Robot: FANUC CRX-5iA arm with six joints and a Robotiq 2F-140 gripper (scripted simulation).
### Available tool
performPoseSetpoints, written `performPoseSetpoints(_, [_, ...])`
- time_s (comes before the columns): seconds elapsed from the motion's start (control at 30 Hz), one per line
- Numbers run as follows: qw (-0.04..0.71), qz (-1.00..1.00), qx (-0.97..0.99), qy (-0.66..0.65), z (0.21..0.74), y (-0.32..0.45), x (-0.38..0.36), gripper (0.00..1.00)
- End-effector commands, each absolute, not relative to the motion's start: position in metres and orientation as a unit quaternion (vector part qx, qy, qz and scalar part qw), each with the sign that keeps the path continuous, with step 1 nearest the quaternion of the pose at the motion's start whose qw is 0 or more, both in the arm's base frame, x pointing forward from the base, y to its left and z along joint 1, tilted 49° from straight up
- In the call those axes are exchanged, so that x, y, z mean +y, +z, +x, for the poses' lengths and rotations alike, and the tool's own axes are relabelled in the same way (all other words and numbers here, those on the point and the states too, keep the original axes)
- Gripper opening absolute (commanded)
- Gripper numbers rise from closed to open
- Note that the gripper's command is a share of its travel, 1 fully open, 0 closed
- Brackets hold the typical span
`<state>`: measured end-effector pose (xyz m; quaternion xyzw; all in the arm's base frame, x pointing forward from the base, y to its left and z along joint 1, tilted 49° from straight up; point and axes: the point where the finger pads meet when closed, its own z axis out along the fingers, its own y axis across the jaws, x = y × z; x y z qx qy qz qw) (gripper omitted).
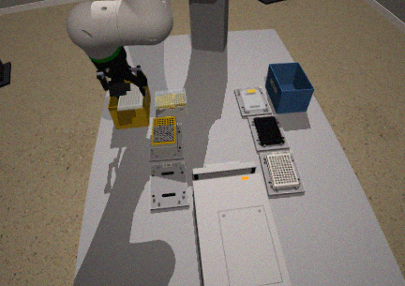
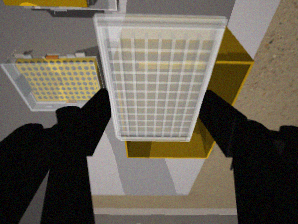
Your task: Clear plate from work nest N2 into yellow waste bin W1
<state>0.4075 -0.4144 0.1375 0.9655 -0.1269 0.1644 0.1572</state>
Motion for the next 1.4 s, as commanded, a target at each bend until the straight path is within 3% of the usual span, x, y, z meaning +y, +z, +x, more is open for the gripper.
performPoseSetpoints(0.0, [0.157,0.965,-0.127,0.165,0.402,0.134,-0.417,0.1])
performPoseSetpoints(0.9, [0.157,0.965,-0.127,0.165,0.351,0.097,-0.436,0.1])
performPoseSetpoints(1.37, [0.157,0.965,-0.127,0.165,0.351,0.097,-0.436,0.1])
